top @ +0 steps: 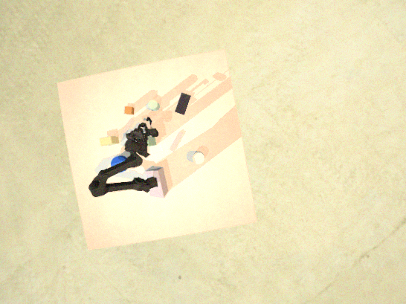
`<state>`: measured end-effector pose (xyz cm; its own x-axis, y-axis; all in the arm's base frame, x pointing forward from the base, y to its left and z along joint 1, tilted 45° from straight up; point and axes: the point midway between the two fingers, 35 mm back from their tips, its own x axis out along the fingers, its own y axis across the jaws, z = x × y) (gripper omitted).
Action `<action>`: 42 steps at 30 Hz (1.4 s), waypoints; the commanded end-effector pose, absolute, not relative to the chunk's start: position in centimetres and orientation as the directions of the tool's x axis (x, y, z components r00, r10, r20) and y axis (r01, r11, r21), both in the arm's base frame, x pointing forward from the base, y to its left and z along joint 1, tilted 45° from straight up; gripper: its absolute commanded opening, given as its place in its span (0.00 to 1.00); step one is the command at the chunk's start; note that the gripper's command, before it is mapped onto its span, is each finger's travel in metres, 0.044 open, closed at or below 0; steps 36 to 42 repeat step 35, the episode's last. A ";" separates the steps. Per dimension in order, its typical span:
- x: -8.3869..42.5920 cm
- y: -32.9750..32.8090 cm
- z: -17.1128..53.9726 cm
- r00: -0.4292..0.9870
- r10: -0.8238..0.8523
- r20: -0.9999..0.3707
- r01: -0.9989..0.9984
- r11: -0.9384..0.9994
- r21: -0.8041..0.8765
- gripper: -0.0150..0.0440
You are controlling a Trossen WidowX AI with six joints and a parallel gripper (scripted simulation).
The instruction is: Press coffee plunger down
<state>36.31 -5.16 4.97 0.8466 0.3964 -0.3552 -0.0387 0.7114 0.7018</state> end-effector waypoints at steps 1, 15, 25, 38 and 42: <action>36.3 -5.1 4.9 0.846 0.397 -0.357 -0.037 0.711 0.702 0.61; 36.4 -5.4 5.2 0.849 0.392 -0.354 -0.035 0.711 0.702 1.00; 34.6 -9.1 9.8 0.838 0.399 -0.372 -0.028 0.713 0.700 1.00; 33.7 -9.9 11.2 0.837 0.404 -0.370 -0.032 0.711 0.703 1.00; 33.7 -9.9 11.2 0.837 0.404 -0.370 -0.032 0.711 0.703 1.00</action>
